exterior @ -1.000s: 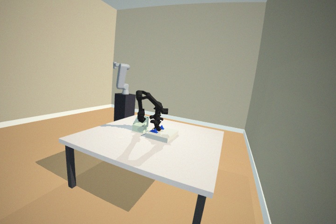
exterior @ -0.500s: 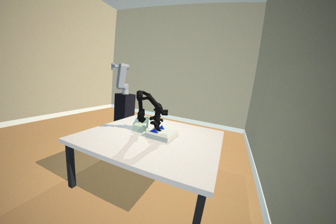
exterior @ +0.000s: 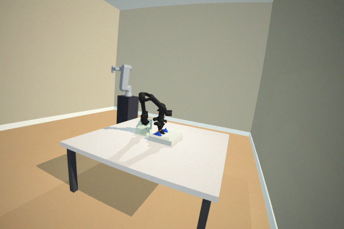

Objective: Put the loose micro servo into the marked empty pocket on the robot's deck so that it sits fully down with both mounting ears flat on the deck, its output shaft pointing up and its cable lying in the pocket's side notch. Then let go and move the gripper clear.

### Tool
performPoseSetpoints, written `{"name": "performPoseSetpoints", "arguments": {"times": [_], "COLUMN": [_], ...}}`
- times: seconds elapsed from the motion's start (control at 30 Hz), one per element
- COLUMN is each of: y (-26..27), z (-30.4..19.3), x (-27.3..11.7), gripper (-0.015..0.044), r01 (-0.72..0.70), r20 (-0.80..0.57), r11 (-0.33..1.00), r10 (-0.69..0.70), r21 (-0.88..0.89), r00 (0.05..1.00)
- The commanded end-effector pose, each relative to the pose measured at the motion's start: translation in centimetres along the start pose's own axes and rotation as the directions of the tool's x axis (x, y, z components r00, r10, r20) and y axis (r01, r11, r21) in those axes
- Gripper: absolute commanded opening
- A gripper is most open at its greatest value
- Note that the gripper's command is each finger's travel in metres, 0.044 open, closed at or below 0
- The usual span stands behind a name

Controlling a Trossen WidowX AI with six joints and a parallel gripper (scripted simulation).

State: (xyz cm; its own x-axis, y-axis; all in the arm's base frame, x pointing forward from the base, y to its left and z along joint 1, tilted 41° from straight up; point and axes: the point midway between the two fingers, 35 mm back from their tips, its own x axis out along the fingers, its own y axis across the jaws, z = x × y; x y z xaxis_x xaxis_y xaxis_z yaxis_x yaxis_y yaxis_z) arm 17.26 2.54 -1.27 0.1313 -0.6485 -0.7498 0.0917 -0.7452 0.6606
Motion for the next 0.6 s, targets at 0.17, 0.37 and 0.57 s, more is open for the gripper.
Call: {"name": "performPoseSetpoints", "arguments": {"times": [0.17, 0.37, 0.57], "y": [0.0, -0.3, -0.2], "z": [-0.4, -4.2, -9.1], "x": [-1.3, -3.7, -6.9], "gripper": [0.0214, 0.0371, 0.0440], "r01": [0.004, 0.007, 0.009], "r20": [-0.008, -0.008, -0.007], "r11": [1.000, 1.000, 1.000], "r10": [-0.004, -0.006, -0.009], "r21": [0.003, 0.007, 0.011], "r00": [1.000, 1.000, 1.000]}}
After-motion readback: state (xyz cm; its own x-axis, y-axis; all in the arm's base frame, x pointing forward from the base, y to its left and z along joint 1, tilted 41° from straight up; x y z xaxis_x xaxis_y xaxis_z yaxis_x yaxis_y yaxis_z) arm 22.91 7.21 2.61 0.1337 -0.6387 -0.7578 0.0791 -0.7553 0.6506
